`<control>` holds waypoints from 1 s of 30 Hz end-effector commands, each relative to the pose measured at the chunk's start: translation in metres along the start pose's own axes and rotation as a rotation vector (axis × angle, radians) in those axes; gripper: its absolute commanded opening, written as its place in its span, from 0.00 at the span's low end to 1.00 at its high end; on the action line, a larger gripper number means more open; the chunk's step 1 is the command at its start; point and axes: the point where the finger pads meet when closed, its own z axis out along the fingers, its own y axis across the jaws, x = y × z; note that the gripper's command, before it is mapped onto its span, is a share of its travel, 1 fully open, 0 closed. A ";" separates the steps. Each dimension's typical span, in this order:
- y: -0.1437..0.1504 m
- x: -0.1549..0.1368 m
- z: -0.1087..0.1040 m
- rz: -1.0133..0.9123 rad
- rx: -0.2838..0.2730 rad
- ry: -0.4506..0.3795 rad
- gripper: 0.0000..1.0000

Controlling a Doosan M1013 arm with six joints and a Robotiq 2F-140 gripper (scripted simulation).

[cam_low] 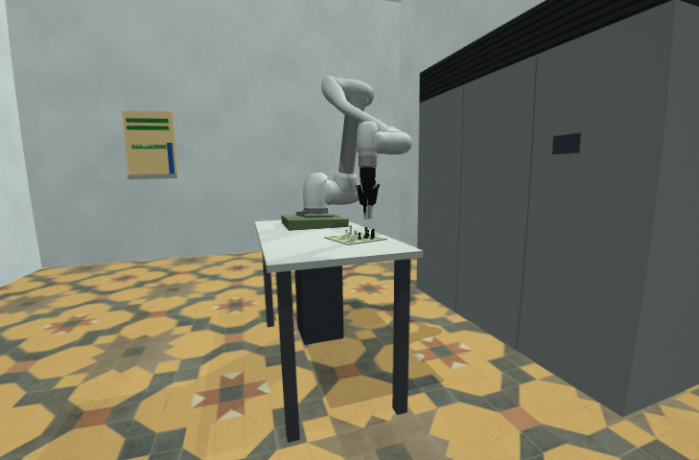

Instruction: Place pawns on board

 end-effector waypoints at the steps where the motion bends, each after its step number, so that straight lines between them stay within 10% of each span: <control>1: 0.000 0.000 -0.011 0.000 0.000 0.000 0.20; 8: 0.000 0.000 -0.015 0.000 0.000 0.000 0.20; 9: 0.000 0.000 -0.015 0.000 0.000 0.000 1.00; 30: 0.000 0.000 -0.015 0.000 0.000 0.000 1.00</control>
